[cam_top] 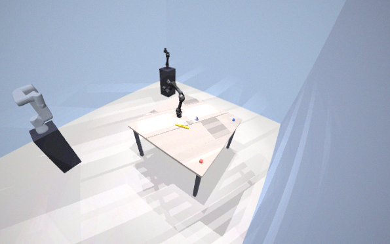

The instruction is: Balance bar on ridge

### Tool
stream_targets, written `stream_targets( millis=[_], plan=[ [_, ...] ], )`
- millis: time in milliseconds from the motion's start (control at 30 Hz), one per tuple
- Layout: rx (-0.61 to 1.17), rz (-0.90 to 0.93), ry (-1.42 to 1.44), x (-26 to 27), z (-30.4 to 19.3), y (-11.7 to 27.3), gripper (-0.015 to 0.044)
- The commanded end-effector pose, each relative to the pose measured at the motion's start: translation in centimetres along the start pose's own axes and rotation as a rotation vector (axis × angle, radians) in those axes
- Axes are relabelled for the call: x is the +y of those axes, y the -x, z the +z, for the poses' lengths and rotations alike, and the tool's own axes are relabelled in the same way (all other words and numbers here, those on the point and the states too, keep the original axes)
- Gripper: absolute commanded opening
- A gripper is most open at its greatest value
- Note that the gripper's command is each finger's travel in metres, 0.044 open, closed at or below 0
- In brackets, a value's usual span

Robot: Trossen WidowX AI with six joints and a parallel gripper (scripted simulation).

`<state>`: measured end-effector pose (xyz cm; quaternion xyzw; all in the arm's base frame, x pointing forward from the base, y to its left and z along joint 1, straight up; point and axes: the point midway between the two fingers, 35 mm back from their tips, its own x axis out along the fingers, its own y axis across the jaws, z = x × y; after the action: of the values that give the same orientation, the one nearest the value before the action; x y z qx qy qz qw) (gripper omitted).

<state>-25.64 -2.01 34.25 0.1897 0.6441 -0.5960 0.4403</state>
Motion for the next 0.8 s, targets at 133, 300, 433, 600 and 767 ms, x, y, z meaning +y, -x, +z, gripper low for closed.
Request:
stream_targets(
  millis=[133,300,433,600,767],
  plan=[
    [0.02,0.0,-0.035,0.2,-0.8,0.1,0.0315],
    [0.067,0.001,-0.119,0.9,-2.6,0.3,0.0315],
    [0.104,0.0,-0.182,1.4,-4.1,0.6,0.0315],
    [0.149,-0.001,-0.262,2.2,-5.9,1.0,0.0315],
    [0.18,-0.029,-0.288,2.7,-7.0,1.4,0.0315]
  ],
)
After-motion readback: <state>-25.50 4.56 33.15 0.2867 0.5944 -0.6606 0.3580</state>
